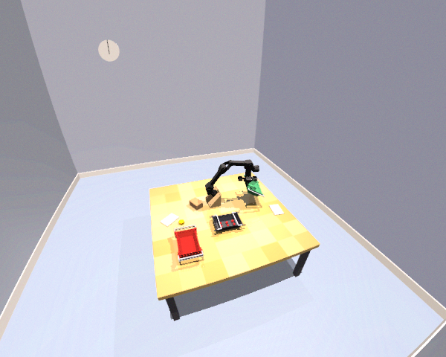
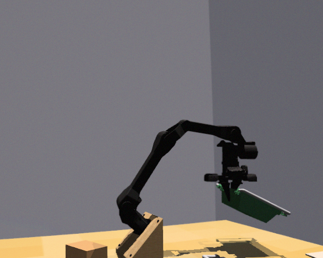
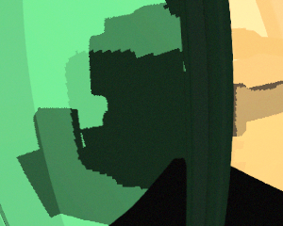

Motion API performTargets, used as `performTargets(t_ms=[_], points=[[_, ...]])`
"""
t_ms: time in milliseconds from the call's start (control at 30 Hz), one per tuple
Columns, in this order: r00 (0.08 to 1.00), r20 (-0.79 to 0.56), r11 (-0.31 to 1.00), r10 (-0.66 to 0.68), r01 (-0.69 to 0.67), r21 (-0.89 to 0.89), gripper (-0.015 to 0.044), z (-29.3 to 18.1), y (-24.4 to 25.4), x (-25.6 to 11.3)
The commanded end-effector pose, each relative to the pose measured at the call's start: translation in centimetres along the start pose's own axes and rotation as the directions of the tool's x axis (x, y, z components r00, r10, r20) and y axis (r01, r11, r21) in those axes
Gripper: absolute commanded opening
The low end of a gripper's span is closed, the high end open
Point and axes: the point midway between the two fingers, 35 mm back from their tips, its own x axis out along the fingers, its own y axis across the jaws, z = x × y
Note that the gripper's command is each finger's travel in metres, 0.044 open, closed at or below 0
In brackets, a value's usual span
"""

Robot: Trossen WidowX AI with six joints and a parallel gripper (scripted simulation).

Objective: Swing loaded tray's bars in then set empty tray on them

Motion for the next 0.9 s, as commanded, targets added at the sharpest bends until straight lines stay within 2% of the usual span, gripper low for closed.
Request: performTargets(t_ms=[0, 567, 867], points=[[1.0, -0.004, 1.0, 0.016, -0.016, 0.006, 0.0, 0.0, 0.3, -0.4], [1.0, -0.004, 1.0, 0.017, -0.016, 0.009, 0.0, 0.0, 0.3, -0.5], [0.999, -0.01, 0.99, 0.034, -0.032, 0.139, 0.0, 4.0, -0.6, -1.7]])
